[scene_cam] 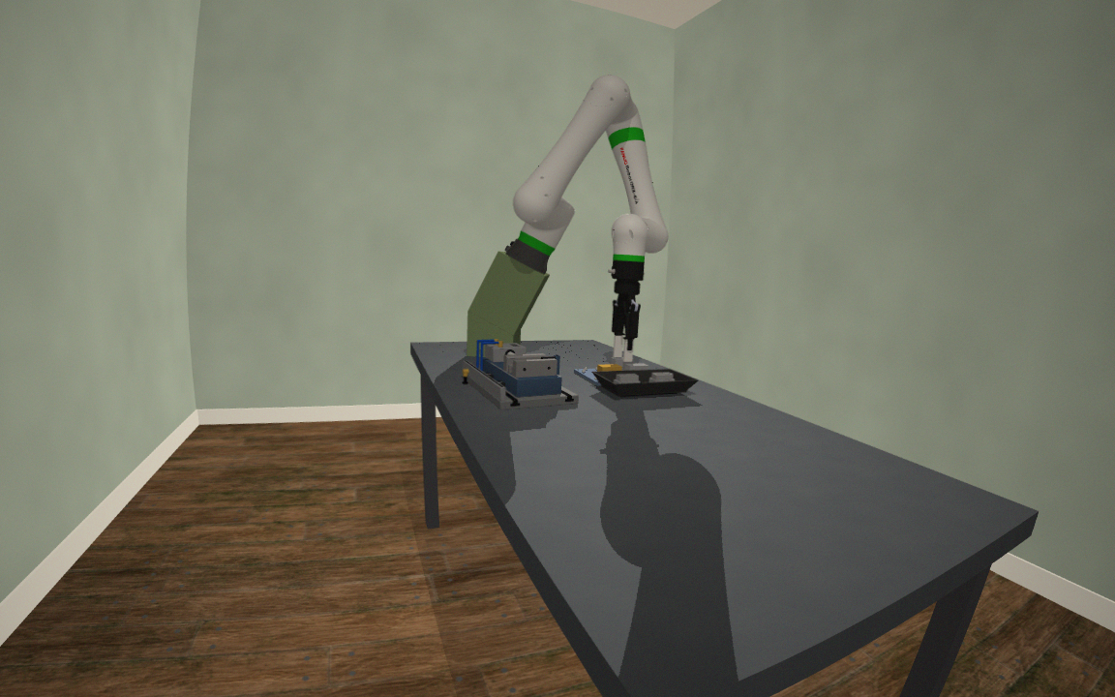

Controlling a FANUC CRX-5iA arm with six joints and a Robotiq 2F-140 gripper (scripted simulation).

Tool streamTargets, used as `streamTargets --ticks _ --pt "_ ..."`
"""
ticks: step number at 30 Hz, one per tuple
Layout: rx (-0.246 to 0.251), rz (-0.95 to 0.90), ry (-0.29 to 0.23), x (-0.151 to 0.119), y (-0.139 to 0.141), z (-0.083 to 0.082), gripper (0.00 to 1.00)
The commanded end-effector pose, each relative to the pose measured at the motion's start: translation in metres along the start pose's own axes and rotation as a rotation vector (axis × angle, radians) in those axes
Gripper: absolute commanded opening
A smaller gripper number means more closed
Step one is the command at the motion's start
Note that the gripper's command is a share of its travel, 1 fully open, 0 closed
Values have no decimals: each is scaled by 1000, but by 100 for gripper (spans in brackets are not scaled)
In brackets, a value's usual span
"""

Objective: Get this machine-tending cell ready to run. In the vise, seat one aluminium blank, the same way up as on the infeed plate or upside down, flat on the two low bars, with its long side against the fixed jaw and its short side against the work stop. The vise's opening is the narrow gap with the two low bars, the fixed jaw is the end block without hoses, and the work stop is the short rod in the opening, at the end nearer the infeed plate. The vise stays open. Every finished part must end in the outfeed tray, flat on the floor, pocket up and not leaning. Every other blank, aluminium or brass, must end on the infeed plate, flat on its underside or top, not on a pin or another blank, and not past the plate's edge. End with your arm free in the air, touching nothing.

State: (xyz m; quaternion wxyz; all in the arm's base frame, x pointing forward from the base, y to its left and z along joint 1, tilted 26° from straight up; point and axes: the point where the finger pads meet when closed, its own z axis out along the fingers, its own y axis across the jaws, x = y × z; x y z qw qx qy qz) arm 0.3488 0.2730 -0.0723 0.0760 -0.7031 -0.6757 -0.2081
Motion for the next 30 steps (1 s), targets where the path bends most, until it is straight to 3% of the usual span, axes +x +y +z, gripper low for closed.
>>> streamTargets --ticks 1,30 --pt "0 0 0 0 0 2 40" --pt "0 0 0 0 0 8 40"
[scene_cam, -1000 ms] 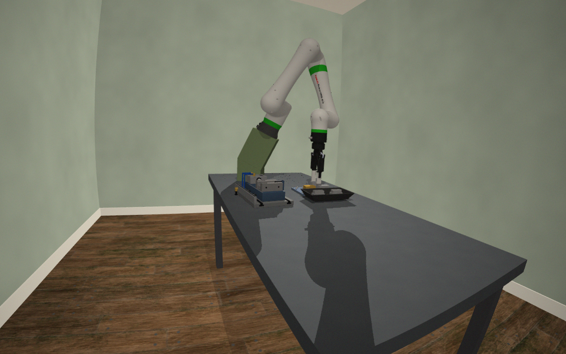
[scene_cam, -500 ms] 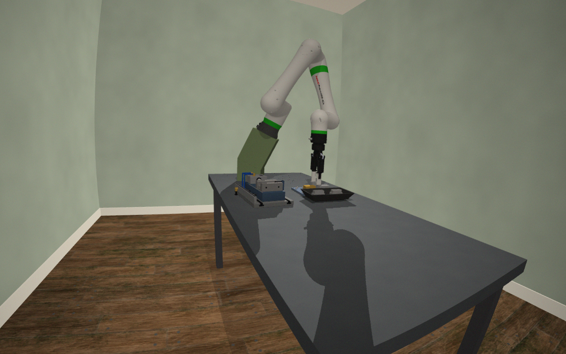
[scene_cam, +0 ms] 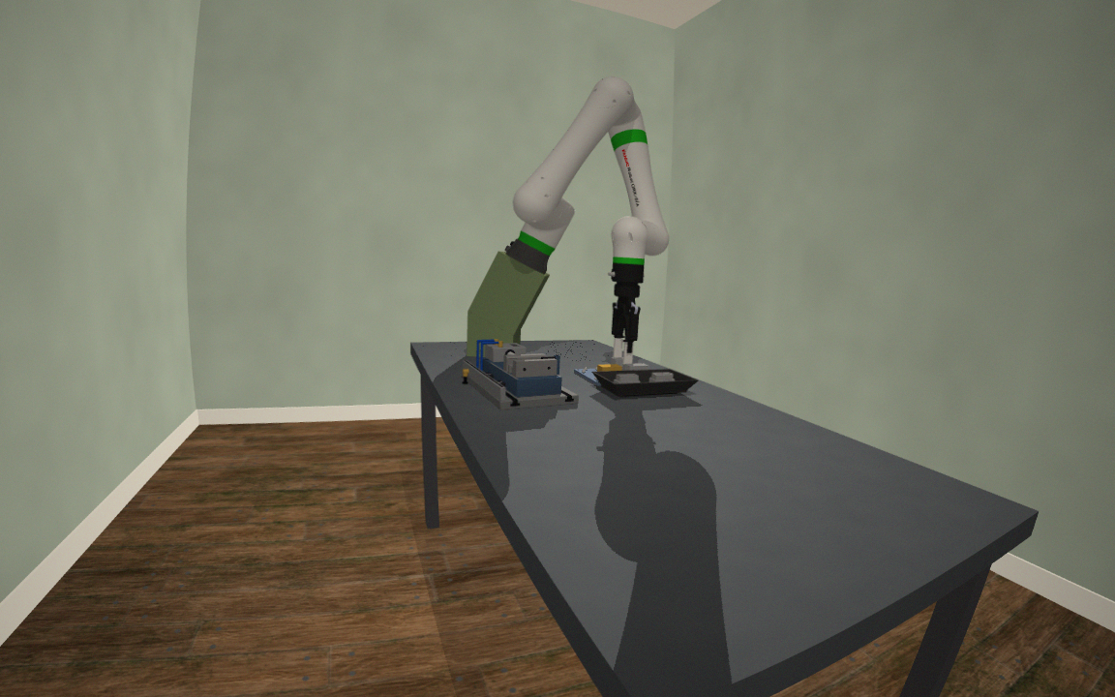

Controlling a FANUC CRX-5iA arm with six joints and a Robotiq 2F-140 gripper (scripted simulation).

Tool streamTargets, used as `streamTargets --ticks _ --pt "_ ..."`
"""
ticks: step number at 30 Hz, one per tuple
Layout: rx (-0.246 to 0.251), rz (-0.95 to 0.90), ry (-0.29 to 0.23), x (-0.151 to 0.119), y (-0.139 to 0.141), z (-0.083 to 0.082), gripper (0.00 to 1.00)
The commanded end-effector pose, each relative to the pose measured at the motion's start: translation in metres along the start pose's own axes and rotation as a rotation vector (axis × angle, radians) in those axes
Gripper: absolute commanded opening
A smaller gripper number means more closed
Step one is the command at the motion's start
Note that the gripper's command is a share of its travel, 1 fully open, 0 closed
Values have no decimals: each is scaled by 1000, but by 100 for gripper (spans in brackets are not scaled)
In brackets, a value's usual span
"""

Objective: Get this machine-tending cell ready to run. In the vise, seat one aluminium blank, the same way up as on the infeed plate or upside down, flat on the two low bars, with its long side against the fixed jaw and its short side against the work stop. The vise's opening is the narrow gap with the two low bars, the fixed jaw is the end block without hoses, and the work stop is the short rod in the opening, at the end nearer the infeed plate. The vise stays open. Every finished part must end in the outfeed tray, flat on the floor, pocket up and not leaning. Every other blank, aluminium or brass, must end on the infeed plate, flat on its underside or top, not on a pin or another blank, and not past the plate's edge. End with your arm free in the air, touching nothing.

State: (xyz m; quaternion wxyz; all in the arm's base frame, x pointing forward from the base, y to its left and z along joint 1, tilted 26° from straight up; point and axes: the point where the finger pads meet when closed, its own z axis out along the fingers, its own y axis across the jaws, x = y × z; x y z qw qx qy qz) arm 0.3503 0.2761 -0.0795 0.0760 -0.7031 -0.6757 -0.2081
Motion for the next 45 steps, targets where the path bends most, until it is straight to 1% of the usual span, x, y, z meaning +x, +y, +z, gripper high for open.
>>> streamTargets --ticks 1,34,35,45 --pt "0 0 0 0 0 0 40" --pt "0 0 0 0 0 0 40" --pt "0 0 0 0 0 0 0" --pt "0 0 0 0 0 0 0"
